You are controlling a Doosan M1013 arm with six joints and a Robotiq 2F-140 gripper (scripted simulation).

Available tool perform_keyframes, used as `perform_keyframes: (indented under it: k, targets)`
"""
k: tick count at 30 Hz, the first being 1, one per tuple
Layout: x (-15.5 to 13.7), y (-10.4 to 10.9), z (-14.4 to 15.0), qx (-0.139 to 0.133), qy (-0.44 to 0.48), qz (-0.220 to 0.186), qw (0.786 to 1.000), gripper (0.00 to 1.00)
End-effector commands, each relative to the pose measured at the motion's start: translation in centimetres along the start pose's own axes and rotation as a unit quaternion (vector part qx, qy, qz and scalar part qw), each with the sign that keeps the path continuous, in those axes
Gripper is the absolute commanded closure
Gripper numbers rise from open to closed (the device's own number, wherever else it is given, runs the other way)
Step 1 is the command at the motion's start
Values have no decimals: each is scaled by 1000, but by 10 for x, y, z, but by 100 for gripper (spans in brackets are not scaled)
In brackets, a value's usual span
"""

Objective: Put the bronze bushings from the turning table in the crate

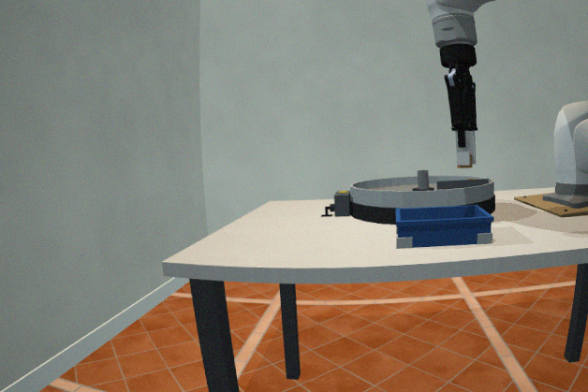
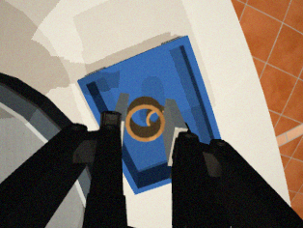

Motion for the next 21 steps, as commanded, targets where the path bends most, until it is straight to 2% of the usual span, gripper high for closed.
perform_keyframes:
  k: [1, 6, 8, 15, 21]
  targets:
    - [0, -6, 0, 0, 0, 0, 1000, 100]
    - [0, -32, 0, 0, 0, 0, 1000, 100]
    - [0, -32, 0, 0, 0, 0, 1000, 100]
    - [0, -71, 0, 0, 0, 0, 1000, 100]
    - [0, -83, 0, 0, 0, 0, 1000, 100]
Point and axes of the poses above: the point where the finger pads meet when closed, its own y axis back along the fingers, its own z axis across the jaws, x = y × z, the point moved 7 cm from there along y, back along the fingers, and after that the axes turned 10 degrees about -y, right-handed, at the moved point
